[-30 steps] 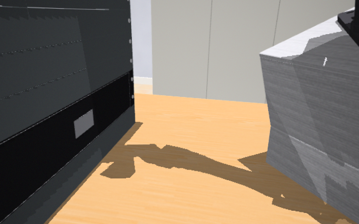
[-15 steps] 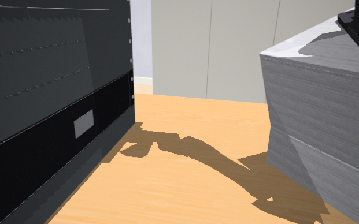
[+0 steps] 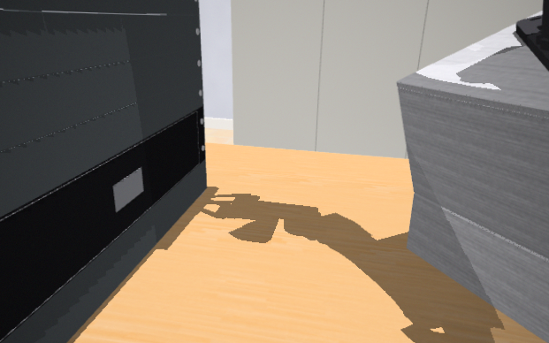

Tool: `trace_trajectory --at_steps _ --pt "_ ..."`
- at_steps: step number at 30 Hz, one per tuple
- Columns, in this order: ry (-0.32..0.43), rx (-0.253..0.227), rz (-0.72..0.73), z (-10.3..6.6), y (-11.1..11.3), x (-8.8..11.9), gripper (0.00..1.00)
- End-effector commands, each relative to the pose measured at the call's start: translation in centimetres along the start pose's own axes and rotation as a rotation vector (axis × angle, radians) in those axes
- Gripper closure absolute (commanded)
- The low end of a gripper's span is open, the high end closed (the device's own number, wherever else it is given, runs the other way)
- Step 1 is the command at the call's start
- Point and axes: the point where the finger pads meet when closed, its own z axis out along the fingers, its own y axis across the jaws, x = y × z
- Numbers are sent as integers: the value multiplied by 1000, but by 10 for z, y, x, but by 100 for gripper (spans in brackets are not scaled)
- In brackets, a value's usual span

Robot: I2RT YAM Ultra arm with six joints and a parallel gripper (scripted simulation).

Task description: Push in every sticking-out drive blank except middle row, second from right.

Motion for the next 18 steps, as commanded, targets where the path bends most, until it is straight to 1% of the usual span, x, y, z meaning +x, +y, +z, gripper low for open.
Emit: trace_trajectory --at_steps 1,7,14,16,18 --pt "-36 2 -2 -12 0 -8 0" --pt "-22 -25 -15 -39 19 -2 0" --pt "-12 -56 -39 -66 41 1 0" --pt "-8 -65 -45 -73 48 2 0" --pt "-8 -65 -45 -73 48 2 0"
